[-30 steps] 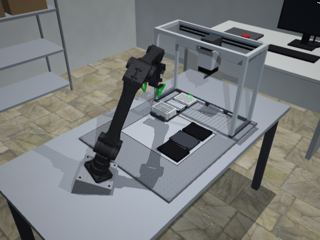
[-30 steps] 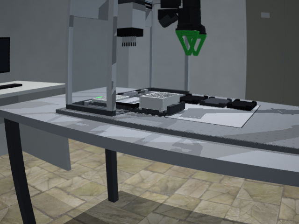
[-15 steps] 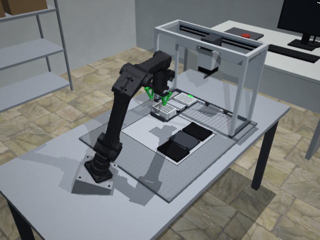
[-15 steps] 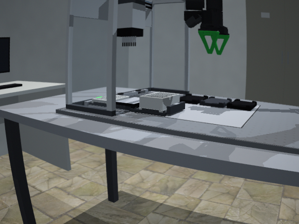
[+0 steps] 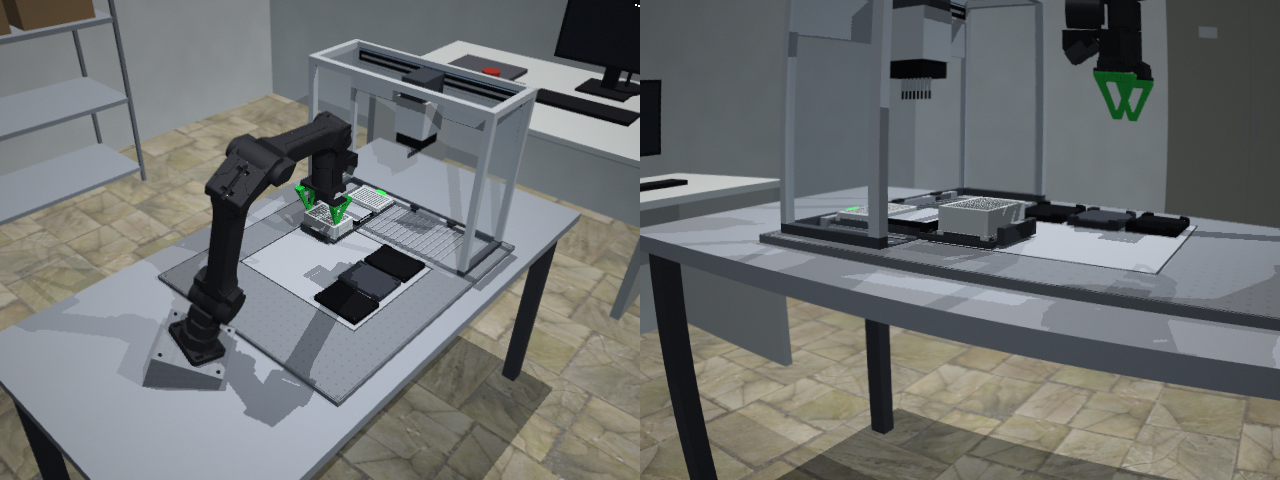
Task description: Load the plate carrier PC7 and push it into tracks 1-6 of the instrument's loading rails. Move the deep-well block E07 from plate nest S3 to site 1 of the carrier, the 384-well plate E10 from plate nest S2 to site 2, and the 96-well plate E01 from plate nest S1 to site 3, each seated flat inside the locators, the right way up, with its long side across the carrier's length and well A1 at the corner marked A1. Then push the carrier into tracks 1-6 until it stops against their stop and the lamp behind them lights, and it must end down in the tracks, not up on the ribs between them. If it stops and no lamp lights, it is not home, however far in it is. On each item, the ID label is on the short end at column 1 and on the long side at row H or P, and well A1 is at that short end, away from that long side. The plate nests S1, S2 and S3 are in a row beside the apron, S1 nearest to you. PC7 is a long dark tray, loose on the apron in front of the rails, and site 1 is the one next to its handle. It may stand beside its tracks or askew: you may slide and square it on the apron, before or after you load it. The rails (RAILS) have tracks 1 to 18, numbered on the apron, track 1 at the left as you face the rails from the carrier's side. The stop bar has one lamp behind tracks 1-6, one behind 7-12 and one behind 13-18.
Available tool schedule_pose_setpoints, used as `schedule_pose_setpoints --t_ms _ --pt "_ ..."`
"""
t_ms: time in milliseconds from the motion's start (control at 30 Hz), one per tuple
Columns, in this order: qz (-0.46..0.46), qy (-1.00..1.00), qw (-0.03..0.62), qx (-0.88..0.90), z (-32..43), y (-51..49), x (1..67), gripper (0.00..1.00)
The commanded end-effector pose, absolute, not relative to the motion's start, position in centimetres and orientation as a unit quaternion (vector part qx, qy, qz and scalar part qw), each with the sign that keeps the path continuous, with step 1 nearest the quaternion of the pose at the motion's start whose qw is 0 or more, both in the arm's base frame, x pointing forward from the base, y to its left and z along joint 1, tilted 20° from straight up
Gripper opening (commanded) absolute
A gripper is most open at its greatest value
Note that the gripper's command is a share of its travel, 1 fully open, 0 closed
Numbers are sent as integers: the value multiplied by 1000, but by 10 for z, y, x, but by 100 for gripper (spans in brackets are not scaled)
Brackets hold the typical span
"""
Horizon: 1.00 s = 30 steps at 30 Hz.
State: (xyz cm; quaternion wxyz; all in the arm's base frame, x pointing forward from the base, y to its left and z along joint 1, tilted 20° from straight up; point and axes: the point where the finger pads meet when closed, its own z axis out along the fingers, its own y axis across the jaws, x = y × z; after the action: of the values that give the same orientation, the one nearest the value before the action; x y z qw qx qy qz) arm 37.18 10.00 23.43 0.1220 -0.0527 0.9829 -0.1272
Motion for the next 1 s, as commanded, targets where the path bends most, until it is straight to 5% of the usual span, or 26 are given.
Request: schedule_pose_setpoints --t_ms 0,967 --pt "-125 981 128 -77 236 112 376 100" --pt "-121 981 140 -63 250 107 379 100"
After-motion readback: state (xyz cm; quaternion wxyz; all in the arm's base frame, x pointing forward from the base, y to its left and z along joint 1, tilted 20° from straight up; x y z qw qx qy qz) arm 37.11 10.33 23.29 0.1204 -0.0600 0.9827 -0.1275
